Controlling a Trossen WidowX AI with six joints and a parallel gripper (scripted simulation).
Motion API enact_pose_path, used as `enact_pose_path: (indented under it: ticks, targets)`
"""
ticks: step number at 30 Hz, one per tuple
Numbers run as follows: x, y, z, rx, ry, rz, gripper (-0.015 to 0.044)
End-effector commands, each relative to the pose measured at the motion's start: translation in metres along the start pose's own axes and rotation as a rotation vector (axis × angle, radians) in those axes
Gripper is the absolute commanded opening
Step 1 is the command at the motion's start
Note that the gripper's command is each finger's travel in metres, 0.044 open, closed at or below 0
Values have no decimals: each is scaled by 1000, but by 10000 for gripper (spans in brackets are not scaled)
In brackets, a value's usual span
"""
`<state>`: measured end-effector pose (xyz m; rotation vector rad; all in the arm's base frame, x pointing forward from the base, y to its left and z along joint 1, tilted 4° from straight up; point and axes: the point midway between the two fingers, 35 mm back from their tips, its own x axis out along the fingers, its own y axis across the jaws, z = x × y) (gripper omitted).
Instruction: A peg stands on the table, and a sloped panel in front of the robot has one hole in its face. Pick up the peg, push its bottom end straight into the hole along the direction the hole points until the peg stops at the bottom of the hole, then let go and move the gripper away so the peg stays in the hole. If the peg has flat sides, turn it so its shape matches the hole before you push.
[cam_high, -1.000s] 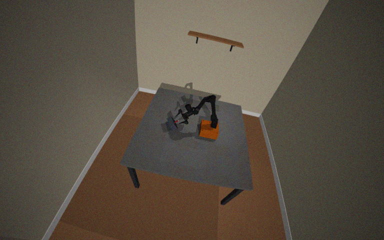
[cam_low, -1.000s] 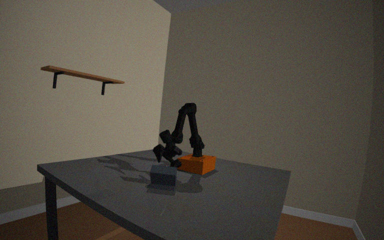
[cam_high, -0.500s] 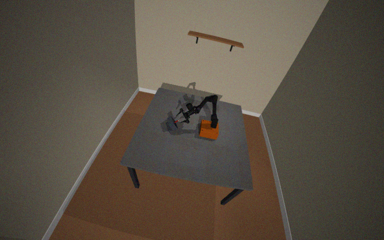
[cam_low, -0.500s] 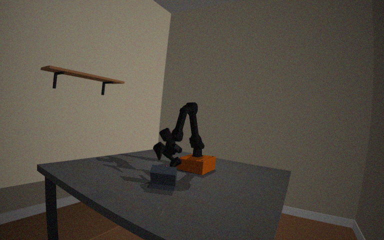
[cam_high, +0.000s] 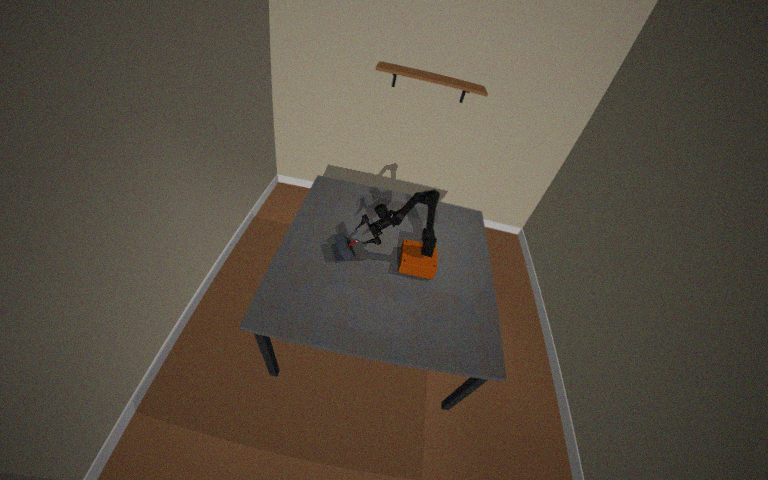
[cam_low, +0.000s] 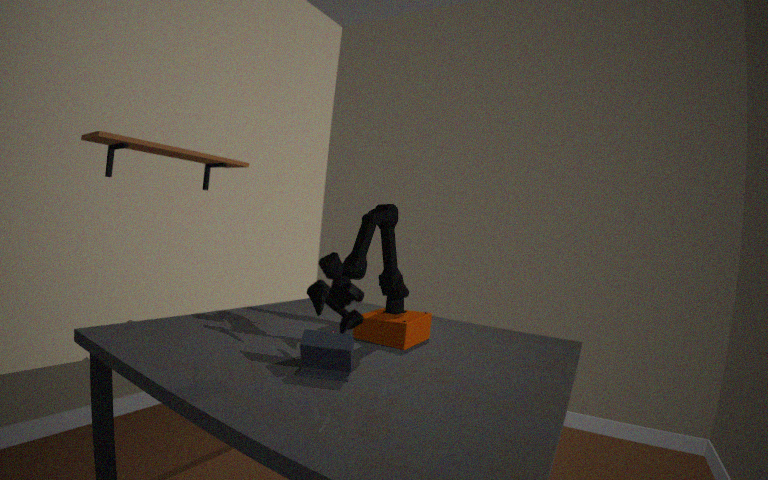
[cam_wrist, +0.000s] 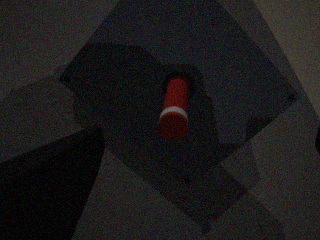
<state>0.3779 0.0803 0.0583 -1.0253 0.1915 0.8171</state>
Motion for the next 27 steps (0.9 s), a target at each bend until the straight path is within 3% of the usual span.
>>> enact_pose_path:
  ticks: [1, 27]
  targets:
    - [-5, 2, 0, -1, 0, 7, 440]
    - [-32, -2, -1, 3, 2, 7, 440]
